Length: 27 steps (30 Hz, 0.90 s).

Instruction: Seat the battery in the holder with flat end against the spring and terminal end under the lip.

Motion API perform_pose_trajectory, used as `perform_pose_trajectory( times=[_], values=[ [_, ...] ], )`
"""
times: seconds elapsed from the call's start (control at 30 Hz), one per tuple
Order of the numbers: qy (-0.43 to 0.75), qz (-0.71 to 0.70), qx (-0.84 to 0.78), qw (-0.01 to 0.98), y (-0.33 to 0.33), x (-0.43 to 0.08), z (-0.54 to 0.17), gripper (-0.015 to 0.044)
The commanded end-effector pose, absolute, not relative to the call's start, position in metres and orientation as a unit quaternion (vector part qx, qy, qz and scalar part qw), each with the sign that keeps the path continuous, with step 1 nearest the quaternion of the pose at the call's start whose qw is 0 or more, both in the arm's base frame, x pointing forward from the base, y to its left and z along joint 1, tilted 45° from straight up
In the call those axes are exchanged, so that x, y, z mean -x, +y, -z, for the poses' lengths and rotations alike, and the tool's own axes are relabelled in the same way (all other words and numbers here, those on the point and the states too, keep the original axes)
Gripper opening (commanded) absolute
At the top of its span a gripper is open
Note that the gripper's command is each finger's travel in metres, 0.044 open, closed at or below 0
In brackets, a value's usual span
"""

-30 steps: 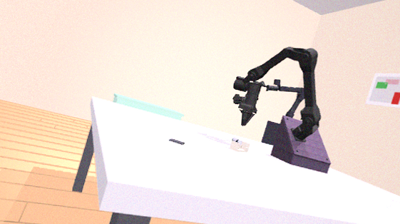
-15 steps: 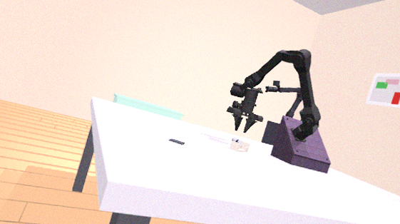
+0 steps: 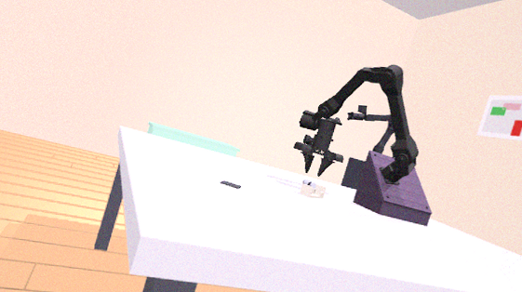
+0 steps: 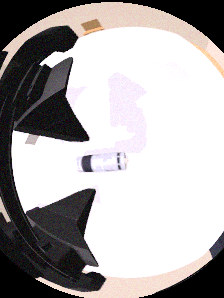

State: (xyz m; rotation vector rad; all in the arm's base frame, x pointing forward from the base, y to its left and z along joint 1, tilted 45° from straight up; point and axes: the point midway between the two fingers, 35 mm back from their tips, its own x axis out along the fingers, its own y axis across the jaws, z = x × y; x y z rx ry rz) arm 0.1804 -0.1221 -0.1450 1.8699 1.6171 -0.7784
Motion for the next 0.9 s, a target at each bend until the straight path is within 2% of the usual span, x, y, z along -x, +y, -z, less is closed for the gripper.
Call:
perform_pose_trajectory(
  times=[0.0, 0.83, 0.87],
  values=[
    [0.599, 0.289, -0.697, 0.268, -0.117, -0.181, 0.15, 0.0243],
    [0.6, 0.287, -0.698, 0.267, -0.089, -0.185, 0.177, 0.0243],
    [0.6, 0.287, -0.698, 0.267, -0.089, -0.185, 0.177, 0.0216]
  ],
)
